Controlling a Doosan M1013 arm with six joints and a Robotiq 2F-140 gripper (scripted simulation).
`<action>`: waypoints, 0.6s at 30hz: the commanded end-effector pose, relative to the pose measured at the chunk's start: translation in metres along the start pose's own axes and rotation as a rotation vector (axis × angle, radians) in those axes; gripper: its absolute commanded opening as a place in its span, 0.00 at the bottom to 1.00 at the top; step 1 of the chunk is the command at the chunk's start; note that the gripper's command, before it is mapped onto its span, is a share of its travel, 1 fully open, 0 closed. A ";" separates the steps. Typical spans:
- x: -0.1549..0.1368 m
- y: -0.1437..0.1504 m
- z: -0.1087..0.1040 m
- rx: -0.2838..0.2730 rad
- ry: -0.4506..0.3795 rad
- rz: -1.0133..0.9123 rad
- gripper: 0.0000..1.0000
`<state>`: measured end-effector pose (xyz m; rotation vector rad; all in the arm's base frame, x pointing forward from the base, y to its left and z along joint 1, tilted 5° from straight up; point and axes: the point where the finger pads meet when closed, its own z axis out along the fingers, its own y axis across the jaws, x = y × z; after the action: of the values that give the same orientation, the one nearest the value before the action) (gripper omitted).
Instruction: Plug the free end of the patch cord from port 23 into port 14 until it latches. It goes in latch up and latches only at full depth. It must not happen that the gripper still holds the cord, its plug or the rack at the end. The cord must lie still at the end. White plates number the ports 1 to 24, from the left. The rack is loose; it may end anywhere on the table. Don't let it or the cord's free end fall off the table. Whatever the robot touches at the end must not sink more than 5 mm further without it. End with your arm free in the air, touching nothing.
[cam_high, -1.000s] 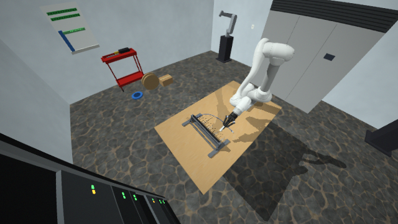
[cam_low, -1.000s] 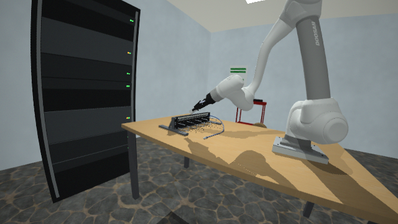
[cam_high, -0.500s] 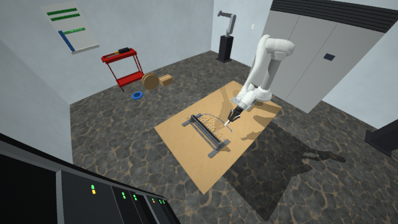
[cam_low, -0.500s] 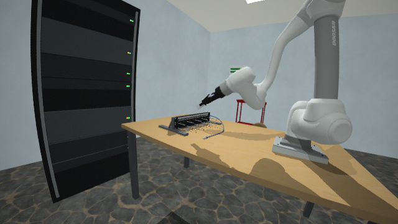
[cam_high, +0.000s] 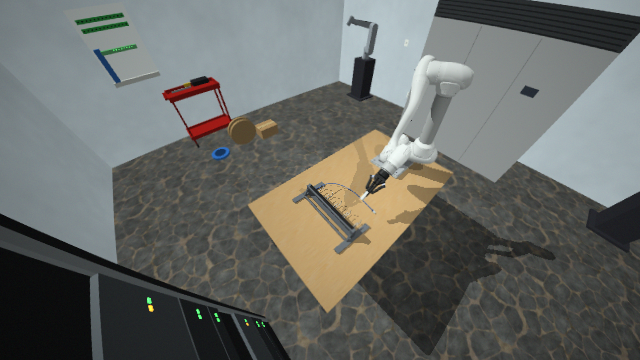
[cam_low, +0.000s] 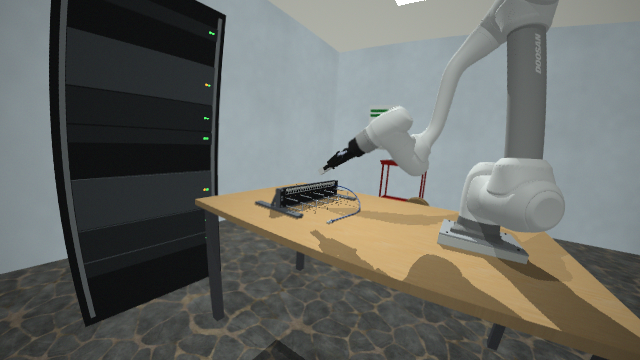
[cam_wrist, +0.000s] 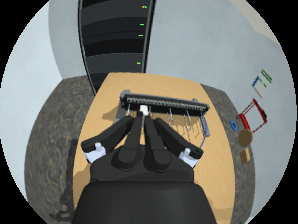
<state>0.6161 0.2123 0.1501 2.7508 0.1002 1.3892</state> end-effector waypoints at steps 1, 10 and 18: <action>-0.001 0.013 0.000 0.005 -0.002 -0.002 0.00; -0.001 0.049 0.000 0.005 -0.002 -0.002 0.00; -0.001 0.079 0.000 0.005 -0.002 -0.002 0.00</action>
<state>0.6186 0.1424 0.1559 2.7481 0.1044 1.3824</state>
